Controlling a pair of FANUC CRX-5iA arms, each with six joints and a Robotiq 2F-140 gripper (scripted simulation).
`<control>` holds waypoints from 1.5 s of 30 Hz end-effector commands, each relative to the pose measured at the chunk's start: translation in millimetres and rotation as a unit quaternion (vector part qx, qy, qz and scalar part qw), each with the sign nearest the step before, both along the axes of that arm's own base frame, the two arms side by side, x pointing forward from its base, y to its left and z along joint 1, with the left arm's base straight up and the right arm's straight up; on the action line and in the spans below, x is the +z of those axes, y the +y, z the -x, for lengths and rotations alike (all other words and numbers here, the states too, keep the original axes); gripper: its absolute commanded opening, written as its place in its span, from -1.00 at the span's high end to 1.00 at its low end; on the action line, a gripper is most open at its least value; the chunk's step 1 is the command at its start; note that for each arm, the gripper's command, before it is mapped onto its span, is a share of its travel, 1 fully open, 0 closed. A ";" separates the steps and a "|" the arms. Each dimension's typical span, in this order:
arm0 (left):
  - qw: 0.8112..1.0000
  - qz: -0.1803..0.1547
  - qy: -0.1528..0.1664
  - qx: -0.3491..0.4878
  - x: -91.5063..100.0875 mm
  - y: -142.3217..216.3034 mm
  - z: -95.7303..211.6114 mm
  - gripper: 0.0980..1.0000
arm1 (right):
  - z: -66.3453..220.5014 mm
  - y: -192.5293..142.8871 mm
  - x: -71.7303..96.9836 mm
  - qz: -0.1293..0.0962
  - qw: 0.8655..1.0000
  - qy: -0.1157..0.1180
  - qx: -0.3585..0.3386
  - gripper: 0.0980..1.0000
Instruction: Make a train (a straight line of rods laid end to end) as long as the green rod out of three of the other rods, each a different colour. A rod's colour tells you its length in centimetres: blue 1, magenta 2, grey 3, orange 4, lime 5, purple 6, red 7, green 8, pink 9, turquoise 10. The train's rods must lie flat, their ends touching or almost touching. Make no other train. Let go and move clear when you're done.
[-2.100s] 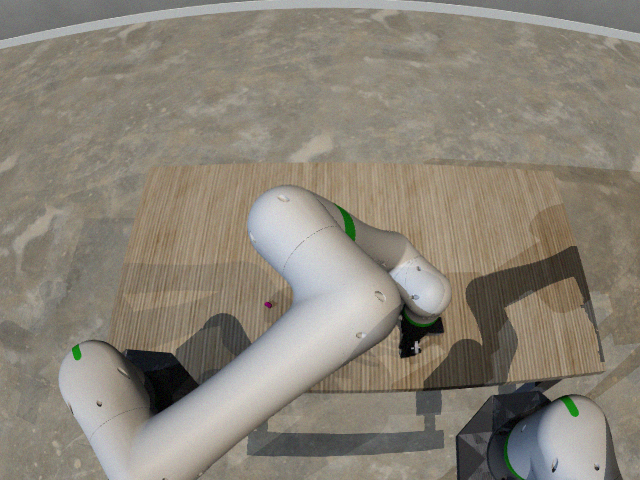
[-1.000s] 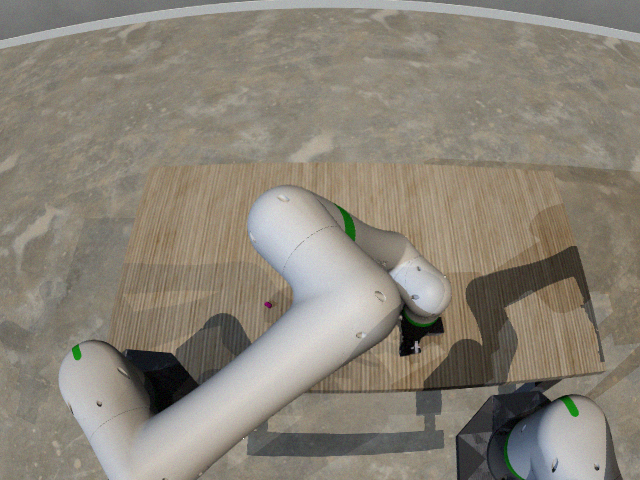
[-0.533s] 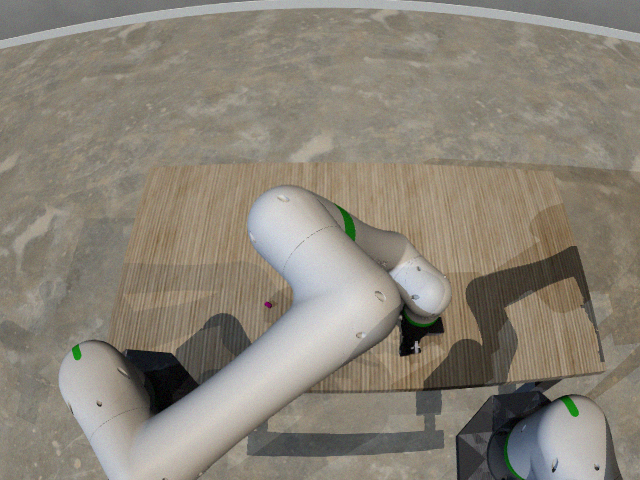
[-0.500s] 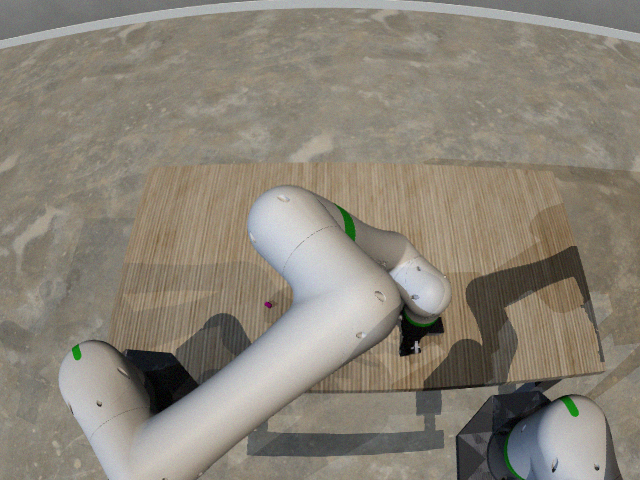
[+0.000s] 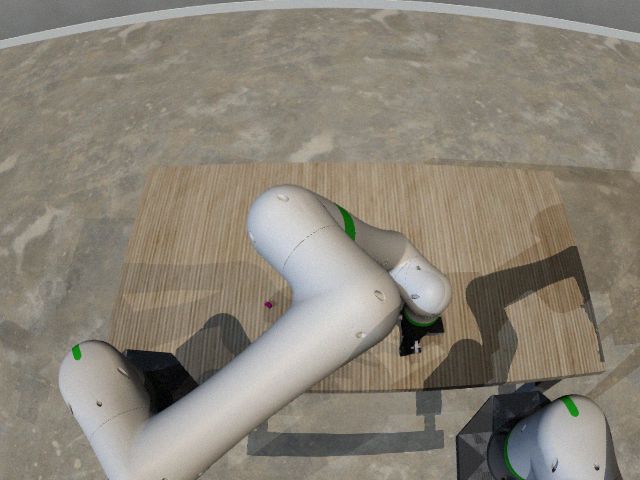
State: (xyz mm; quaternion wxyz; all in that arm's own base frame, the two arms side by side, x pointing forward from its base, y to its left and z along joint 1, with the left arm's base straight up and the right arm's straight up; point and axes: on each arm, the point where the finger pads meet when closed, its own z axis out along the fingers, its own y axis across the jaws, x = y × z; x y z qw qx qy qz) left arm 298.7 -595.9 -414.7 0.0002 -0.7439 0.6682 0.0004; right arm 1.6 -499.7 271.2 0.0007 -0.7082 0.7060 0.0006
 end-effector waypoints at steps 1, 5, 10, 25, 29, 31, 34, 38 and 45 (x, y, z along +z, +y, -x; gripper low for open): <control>1.000 0.001 -0.001 0.000 13.6 -1.5 -0.9 0.94 | 0.1 -0.3 0.8 0.001 1.000 0.000 0.000 -1.00; 1.000 0.001 -0.001 0.000 39.9 -1.5 -0.9 0.94 | 0.1 -0.3 0.8 0.001 1.000 0.000 0.000 -1.00; 1.000 0.001 -0.001 0.000 63.1 -1.5 -0.9 0.94 | 0.1 -0.3 0.8 0.001 1.000 0.000 0.000 -1.00; 1.000 0.001 -0.001 0.000 99.0 -1.4 -0.8 0.94 | 0.1 -0.3 0.8 0.001 1.000 0.000 0.000 -1.00; 1.000 0.001 -0.001 0.002 99.0 -0.2 -2.8 0.94 | 0.1 -0.3 0.8 0.001 1.000 0.000 0.000 -1.00; 0.999 0.001 -0.001 0.036 99.1 21.5 -36.4 0.94 | 0.1 -0.3 0.8 0.001 1.000 0.000 0.000 -1.00; 0.999 0.001 -0.001 0.050 99.1 30.9 -49.6 0.94 | 0.1 -0.3 0.8 0.001 1.000 0.000 0.000 -1.00; 0.997 0.001 -0.001 0.080 99.1 52.0 -77.0 0.94 | 0.1 -0.3 0.8 0.001 1.000 0.000 0.000 -1.00; 0.991 0.001 -0.001 0.131 99.2 91.0 -120.8 0.94 | 0.1 -0.3 0.8 0.001 1.000 0.000 0.000 -1.00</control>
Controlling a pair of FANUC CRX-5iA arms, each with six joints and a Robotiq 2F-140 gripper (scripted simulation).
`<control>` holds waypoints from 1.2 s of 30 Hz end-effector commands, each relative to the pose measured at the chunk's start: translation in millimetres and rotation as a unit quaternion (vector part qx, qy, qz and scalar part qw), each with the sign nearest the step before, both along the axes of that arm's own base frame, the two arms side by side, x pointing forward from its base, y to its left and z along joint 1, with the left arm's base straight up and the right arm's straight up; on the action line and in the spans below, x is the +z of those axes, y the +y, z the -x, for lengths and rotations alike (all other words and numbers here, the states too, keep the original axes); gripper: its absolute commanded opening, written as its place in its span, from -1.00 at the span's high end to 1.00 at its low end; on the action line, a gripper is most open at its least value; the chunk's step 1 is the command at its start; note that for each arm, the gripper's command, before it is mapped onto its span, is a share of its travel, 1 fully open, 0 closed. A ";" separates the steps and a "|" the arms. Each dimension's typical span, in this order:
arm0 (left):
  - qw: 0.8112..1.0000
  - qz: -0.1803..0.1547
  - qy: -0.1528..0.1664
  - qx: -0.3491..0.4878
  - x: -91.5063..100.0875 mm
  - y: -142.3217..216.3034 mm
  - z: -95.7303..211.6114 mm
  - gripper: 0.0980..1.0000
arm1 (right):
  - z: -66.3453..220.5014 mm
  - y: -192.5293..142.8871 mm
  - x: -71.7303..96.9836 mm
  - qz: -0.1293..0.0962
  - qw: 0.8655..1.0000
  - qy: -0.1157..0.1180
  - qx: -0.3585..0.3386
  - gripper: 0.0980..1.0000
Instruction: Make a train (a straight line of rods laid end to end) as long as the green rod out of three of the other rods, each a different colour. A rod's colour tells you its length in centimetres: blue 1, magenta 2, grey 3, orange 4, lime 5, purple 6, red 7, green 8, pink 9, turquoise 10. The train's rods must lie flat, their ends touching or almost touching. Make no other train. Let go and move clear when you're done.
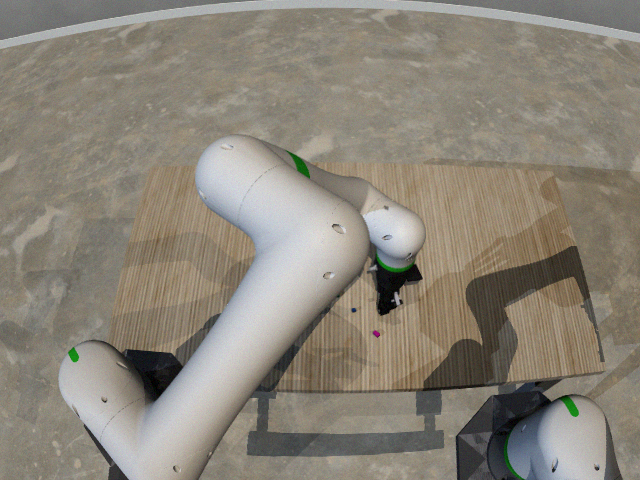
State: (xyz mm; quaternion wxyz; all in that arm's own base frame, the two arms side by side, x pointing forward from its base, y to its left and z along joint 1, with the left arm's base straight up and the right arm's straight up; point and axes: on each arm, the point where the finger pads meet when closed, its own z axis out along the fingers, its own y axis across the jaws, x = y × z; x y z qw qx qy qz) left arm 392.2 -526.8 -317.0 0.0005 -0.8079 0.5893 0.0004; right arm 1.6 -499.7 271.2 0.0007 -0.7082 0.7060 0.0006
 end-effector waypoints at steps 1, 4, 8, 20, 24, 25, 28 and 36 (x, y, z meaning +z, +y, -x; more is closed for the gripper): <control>0.999 0.001 -0.001 0.036 1.6 26.6 -32.1 0.94 | 0.1 -0.3 0.8 0.001 1.000 0.000 0.000 -1.00; 0.998 0.001 -0.001 0.055 1.6 43.0 -48.0 0.94 | 0.1 -0.3 0.8 0.001 1.000 0.000 0.000 -1.00; 0.997 0.001 -0.001 0.071 1.6 56.5 -60.3 0.94 | 0.1 -0.3 0.8 0.001 1.000 0.000 0.000 -1.00; 0.997 0.001 -0.001 0.071 1.5 56.5 -60.3 0.94 | 0.1 -0.3 0.8 0.001 1.000 0.000 0.000 -1.00; 0.997 0.001 -0.001 0.071 -1.6 56.5 -60.3 0.94 | 0.1 -0.3 0.8 0.001 1.000 0.000 0.000 -1.00; 0.997 0.001 -0.001 0.071 -3.3 56.5 -60.3 0.94 | 0.1 -0.3 0.8 0.001 1.000 0.000 0.000 -1.00; 0.997 0.001 -0.001 0.071 -10.7 56.5 -60.3 0.94 | 0.1 -0.3 0.8 0.001 1.000 0.000 0.000 -1.00; 0.997 0.001 -0.001 0.071 -34.2 56.4 -60.4 0.94 | 0.1 -0.3 0.8 0.001 1.000 0.000 0.000 -1.00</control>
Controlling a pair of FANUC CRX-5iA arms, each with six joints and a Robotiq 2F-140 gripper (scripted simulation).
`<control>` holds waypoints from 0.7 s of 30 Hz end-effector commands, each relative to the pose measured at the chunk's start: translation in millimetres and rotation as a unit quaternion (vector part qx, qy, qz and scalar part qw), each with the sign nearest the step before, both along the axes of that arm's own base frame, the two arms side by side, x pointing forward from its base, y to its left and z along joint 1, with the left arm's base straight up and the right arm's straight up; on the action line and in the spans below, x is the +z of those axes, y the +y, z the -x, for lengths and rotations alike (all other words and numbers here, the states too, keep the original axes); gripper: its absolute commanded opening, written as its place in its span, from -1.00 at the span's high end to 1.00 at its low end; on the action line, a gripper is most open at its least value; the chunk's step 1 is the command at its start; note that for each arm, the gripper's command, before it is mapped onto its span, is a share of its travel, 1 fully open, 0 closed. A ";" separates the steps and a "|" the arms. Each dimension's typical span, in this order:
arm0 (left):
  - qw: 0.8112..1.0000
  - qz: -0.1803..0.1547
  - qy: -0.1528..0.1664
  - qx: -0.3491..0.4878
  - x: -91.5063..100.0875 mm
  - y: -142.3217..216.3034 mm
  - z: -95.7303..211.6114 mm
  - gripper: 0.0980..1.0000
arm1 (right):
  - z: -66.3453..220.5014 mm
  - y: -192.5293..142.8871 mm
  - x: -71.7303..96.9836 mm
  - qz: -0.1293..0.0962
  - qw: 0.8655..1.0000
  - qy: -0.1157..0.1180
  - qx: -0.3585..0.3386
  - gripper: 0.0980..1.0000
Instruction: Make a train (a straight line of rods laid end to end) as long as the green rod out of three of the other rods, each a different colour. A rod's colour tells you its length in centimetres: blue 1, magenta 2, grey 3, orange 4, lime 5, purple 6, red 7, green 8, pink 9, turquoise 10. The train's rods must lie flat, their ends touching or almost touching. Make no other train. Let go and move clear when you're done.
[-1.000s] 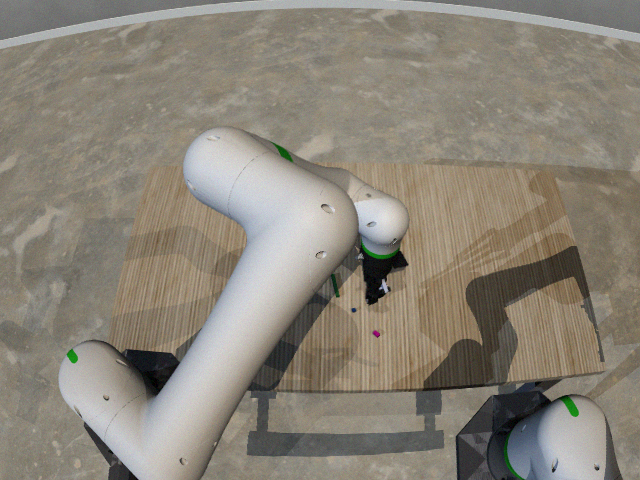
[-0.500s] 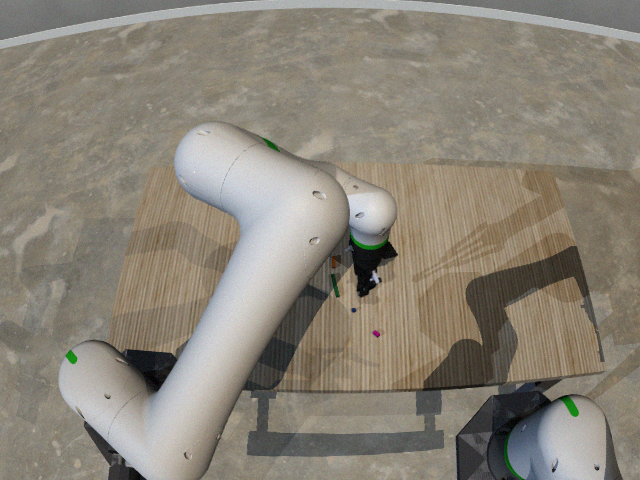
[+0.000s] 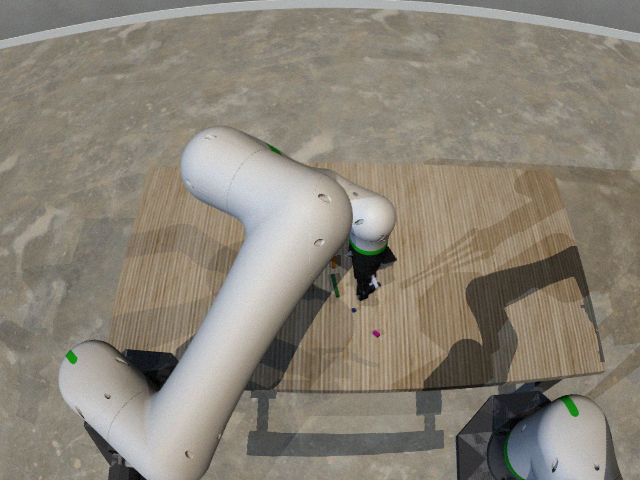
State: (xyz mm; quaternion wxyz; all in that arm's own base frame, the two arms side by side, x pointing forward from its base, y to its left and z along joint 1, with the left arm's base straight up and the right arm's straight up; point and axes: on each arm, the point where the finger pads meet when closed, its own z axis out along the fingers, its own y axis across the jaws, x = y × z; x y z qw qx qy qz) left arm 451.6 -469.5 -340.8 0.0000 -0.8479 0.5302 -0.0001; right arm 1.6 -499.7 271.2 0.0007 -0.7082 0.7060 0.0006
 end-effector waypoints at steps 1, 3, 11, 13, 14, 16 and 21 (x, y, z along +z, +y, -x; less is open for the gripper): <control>1.000 0.001 -0.001 0.000 -14.9 -0.9 -1.0 0.94 | 0.1 -0.3 0.8 0.001 1.000 0.000 0.000 -1.00; 1.000 0.001 -0.001 0.000 -24.1 -1.0 -1.0 0.94 | 0.1 -0.3 0.8 0.001 1.000 0.000 0.000 -1.00; 1.000 0.001 -0.001 0.000 -53.8 -1.0 -1.1 0.94 | 0.1 -0.3 0.8 0.001 1.000 0.000 0.000 -1.00; 1.000 0.001 -0.001 0.000 -56.1 -1.0 -1.1 0.94 | 0.1 -0.3 0.8 0.001 1.000 0.000 0.000 -1.00; 1.000 0.001 -0.001 0.000 -56.1 -1.0 -1.1 0.94 | 0.1 -0.3 0.8 0.001 1.000 0.000 0.000 -1.00; 1.000 0.001 -0.001 0.000 -59.6 -1.0 -1.1 0.94 | 0.1 -0.3 0.8 0.001 1.000 0.000 0.000 -1.00; 1.000 0.001 -0.001 0.000 -62.6 -1.1 -1.1 0.94 | 0.1 -0.3 0.8 0.001 1.000 0.000 0.000 -1.00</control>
